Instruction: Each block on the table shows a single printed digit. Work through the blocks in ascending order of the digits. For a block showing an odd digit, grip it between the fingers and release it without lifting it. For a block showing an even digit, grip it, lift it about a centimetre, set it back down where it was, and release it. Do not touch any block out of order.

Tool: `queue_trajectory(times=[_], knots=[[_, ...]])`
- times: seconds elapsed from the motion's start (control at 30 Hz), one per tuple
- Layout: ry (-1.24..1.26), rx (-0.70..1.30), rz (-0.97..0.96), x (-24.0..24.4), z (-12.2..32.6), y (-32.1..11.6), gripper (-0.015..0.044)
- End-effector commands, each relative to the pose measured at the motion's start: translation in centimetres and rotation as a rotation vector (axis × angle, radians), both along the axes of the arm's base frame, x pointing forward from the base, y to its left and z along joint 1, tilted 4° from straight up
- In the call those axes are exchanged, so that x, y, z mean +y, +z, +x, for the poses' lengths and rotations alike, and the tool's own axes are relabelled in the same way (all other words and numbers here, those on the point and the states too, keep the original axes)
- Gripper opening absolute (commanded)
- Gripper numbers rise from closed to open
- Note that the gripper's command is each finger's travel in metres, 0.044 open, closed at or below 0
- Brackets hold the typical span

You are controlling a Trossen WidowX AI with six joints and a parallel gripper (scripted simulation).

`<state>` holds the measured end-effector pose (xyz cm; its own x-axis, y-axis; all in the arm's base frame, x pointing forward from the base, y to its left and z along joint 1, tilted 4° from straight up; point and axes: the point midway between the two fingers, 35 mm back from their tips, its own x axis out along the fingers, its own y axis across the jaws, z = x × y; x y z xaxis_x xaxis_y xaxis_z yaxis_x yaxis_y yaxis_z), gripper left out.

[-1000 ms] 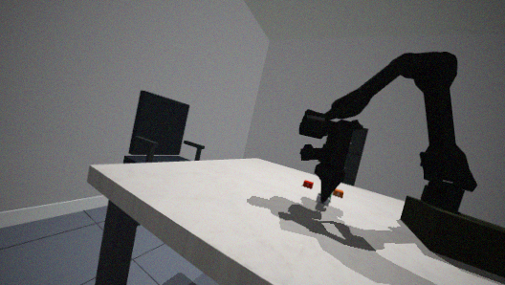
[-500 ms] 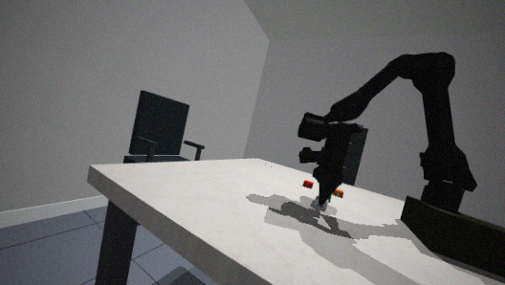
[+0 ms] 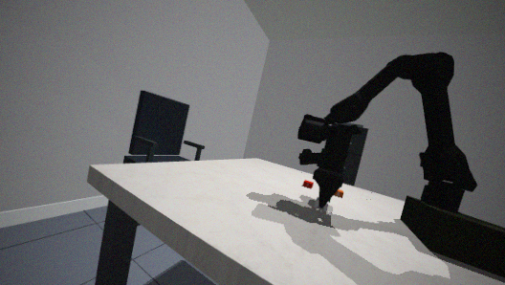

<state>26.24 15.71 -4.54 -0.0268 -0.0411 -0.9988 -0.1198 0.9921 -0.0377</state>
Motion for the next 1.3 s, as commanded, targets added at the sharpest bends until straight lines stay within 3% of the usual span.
queue_trajectory(times=[0.0,0.1,0.2,0.3,0.47,0.67,0.83,1.17,1.27], knots=[[-0.002,0.0,0.001,0.0,0.0,-0.1,0.033],[-0.002,0.0,0.001,0.0,0.0,-0.1,0.04],[-0.002,0.0,0.001,0.0,0.0,0.2,0.04],[-0.002,0.0,0.002,0.2,0.1,3.3,0.04],[-0.002,0.0,0.002,0.2,0.1,3.6,0.04],[-0.002,0.0,0.002,0.5,0.4,11.3,0.0242],[-0.002,0.0,0.002,0.5,0.4,11.7,0.012],[-0.002,0.0,0.002,0.3,0.5,11.7,0.012],[-0.002,-0.003,0.001,-3.3,1.4,11.9,0.012]])
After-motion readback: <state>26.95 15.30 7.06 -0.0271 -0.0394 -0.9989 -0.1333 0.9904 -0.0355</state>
